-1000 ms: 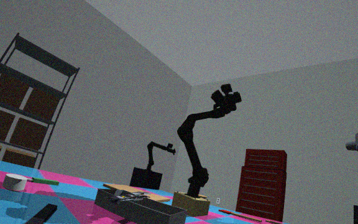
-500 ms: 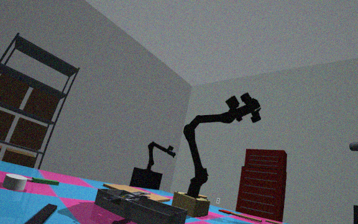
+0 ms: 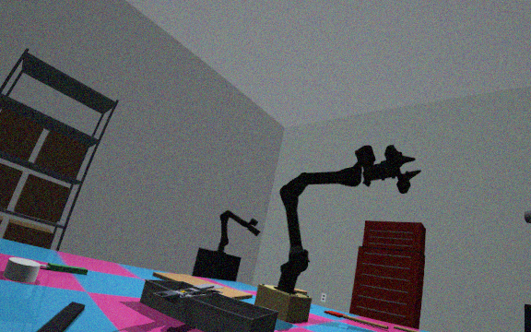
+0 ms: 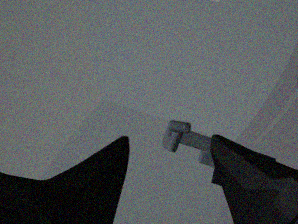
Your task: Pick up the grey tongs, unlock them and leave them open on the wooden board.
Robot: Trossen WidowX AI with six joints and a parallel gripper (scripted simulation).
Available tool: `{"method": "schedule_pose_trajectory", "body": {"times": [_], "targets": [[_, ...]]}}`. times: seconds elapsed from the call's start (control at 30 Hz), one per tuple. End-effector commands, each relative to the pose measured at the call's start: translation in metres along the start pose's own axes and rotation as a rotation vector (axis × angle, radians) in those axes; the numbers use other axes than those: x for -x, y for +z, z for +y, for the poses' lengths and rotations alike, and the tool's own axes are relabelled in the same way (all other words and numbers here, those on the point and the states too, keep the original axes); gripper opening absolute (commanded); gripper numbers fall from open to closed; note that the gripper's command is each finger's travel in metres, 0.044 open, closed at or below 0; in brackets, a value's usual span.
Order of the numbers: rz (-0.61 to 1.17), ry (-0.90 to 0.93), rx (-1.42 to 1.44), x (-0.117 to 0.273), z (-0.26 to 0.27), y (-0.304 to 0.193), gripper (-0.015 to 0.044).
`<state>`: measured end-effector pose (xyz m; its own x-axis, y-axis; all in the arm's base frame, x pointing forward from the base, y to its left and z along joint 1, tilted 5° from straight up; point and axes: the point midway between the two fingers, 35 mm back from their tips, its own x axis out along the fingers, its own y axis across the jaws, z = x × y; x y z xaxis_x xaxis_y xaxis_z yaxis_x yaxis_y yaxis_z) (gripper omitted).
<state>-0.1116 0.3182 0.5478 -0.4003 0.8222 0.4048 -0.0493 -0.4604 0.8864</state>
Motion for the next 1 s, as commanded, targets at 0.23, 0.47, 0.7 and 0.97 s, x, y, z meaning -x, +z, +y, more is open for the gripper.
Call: {"method": "schedule_pose_trajectory", "body": {"times": [0.23,0.47,0.7,0.97], "targets": [[-0.216,-0.311,0.21,0.004,-0.096,0.089,0.026],[-0.338,-0.563,0.355,0.034,-0.158,0.155,0.026],[-0.451,-0.87,0.472,0.094,-0.218,0.227,0.026],[-0.554,-1.227,0.506,0.191,-0.272,0.296,0.026]]}}
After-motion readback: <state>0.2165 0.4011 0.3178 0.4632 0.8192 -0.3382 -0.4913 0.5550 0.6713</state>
